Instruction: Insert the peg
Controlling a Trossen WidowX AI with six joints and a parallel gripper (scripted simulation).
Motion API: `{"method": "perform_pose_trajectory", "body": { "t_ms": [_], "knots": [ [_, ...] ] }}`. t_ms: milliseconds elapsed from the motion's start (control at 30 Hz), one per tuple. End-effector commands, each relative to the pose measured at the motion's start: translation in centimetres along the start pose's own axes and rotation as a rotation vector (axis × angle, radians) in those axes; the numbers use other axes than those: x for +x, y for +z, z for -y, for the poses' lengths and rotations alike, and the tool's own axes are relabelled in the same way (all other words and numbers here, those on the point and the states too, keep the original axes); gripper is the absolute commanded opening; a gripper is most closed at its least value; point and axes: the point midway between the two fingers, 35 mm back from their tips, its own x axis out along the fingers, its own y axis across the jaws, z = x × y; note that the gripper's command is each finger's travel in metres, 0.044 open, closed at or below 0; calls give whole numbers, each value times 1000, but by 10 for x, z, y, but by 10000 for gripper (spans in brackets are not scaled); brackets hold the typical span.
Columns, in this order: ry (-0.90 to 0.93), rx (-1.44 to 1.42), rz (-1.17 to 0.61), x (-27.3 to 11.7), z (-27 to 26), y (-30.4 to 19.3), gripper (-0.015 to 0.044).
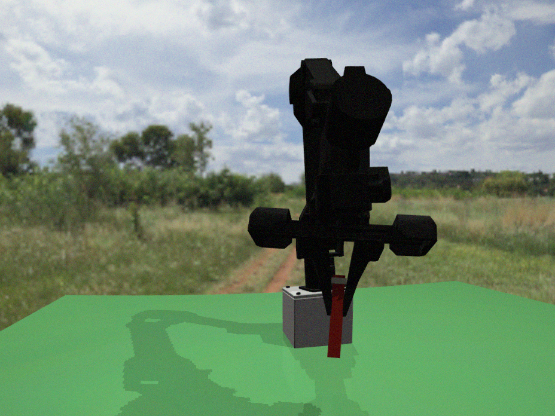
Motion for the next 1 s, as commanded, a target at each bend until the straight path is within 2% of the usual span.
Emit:
{"method": "perform_pose_trajectory", "body": {
  "t_ms": [0, 967],
  "knots": [
    [1, 1, 24, -2, -6, 0, 0],
    [47, 3, 207, -18, -49, 9, 0]
  ]
}}
